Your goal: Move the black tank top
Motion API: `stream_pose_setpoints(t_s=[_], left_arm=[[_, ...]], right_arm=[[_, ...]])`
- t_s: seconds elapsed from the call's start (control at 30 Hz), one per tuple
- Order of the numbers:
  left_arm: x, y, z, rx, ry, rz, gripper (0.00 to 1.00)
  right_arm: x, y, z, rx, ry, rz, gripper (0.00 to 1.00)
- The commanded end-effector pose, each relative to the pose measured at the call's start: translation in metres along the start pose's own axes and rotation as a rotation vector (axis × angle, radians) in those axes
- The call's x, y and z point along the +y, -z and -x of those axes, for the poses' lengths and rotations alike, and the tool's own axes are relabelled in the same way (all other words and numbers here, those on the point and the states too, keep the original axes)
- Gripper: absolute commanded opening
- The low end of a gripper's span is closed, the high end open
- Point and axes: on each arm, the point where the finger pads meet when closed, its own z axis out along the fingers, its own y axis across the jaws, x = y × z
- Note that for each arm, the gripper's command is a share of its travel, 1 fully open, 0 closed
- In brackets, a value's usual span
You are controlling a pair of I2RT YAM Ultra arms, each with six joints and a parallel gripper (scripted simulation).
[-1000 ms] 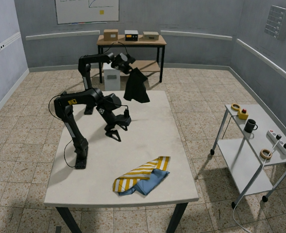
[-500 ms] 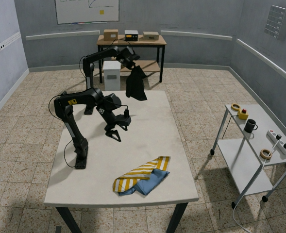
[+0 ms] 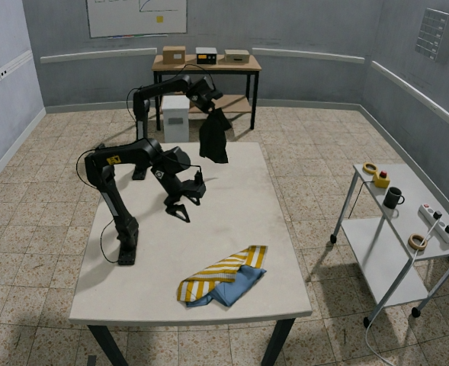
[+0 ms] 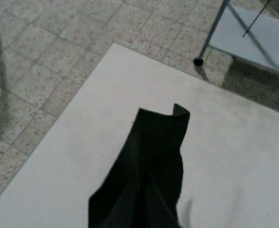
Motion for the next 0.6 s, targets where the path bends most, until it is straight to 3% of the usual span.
stream_pose_setpoints(t_s=[0.0,0.13,0.23,0.57], left_arm=[[-0.008,-0.019,-0.004,0.029,-0.008,-0.012,0.00],[-0.011,-0.034,-0.013,0.071,-0.017,-0.010,0.00],[-0.010,-0.029,-0.008,0.056,-0.006,-0.022,0.00],[-0.018,-0.075,-0.040,0.186,-0.035,-0.010,0.00]], right_arm=[[0.000,0.021,0.016,-0.093,0.005,0.002,0.92],[0.000,0.021,0.016,-0.093,0.005,0.002,0.92],[0.000,0.021,0.016,-0.093,0.005,0.002,0.92],[0.000,0.021,0.016,-0.093,0.005,0.002,0.92]])
